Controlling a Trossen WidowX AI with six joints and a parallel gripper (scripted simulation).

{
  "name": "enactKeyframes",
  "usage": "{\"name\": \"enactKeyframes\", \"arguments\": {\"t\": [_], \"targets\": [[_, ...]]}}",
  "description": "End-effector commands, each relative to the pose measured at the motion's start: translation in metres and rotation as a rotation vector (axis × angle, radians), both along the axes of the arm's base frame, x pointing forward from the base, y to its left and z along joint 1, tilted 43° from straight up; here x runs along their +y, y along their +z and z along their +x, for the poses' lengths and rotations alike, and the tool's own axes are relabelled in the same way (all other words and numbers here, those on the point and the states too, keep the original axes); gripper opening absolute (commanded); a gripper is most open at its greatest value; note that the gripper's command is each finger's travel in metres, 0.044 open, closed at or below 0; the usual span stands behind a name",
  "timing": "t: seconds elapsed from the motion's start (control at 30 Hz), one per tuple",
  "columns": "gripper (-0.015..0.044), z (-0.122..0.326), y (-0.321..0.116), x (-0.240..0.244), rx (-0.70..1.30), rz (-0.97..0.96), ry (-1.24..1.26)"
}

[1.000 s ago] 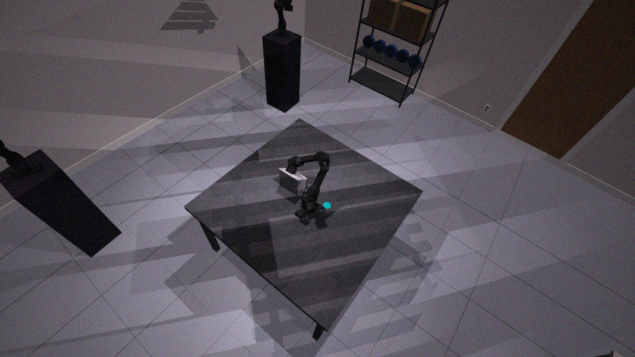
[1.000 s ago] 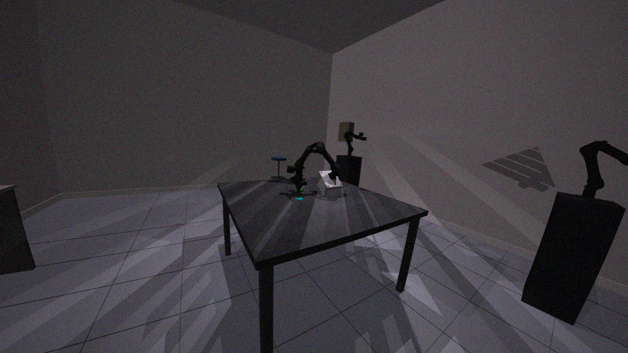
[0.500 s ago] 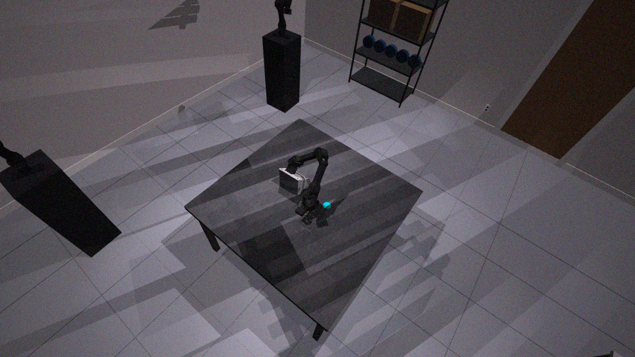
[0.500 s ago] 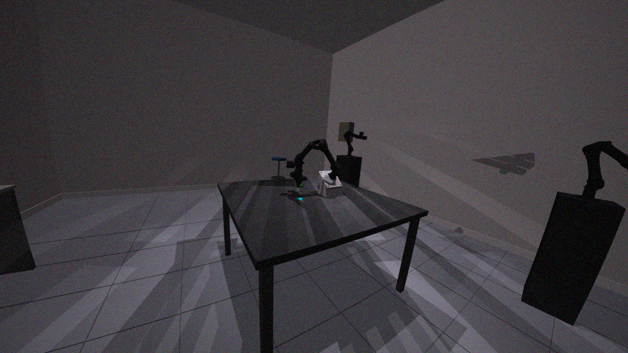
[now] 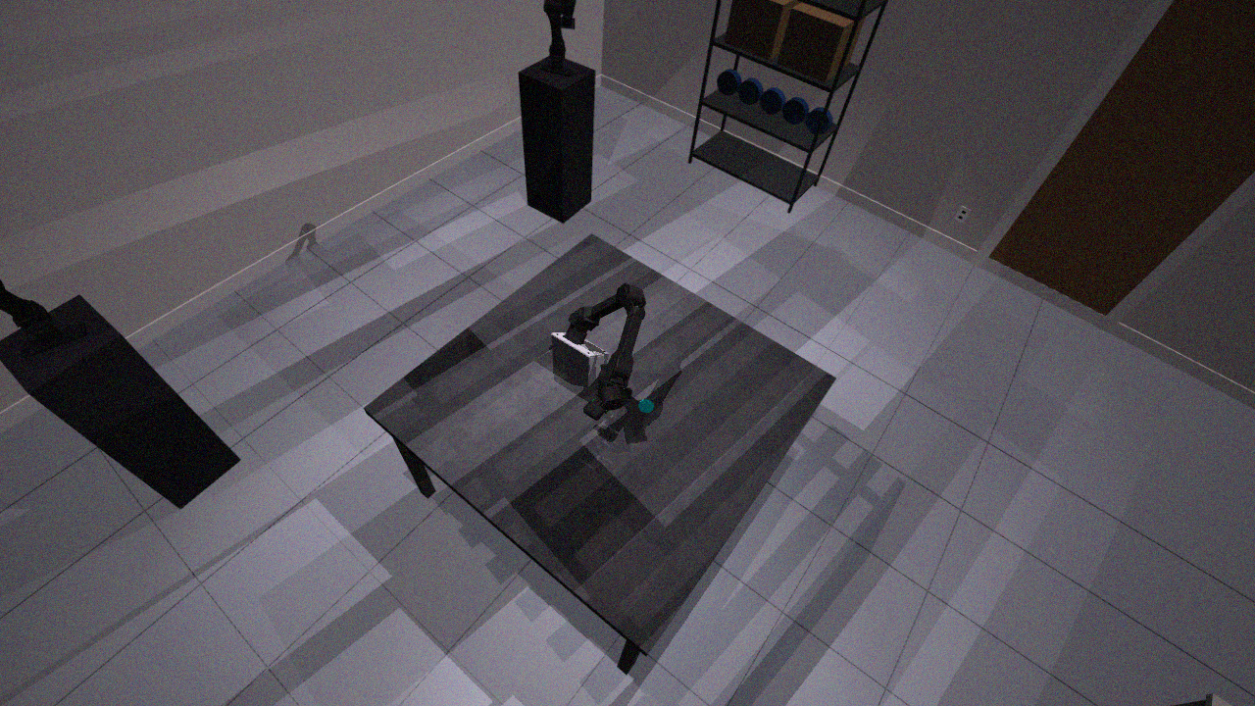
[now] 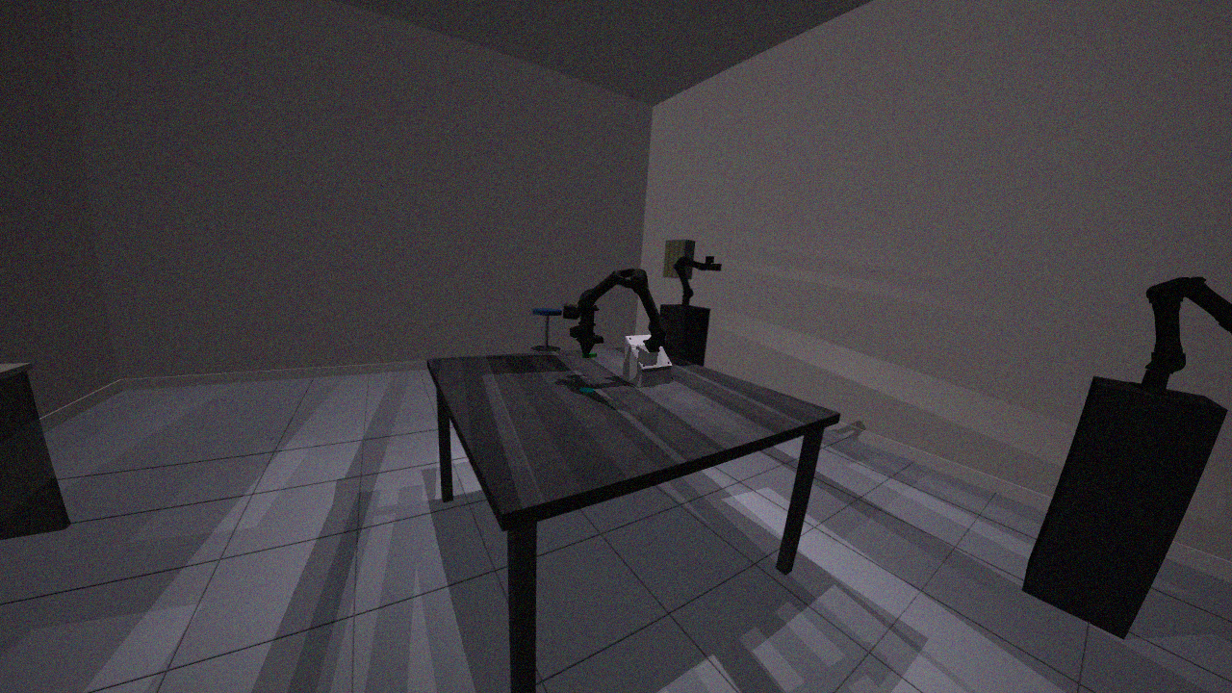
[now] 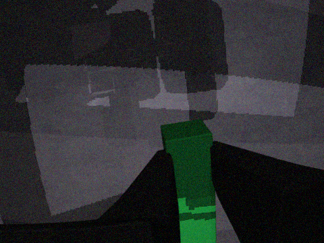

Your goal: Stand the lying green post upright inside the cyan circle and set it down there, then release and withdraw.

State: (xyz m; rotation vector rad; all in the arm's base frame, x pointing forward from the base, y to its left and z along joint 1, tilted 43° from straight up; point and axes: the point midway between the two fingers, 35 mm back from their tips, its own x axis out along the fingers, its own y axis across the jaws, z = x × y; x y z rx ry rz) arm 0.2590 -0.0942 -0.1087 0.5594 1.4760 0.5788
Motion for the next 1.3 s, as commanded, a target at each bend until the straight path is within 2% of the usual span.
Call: {"name": "enactKeyframes", "arguments": {"t": [0.0,0.3,1.27], "targets": [[0.0023,-0.001,0.012,-0.011,-0.005,-0.006,0.002],[0.0023,0.0,0.024,-0.016,0.008,-0.007,-0.011],[0.0023,0.052,0.082,0.033,0.263,-0.027,-0.305]]}}
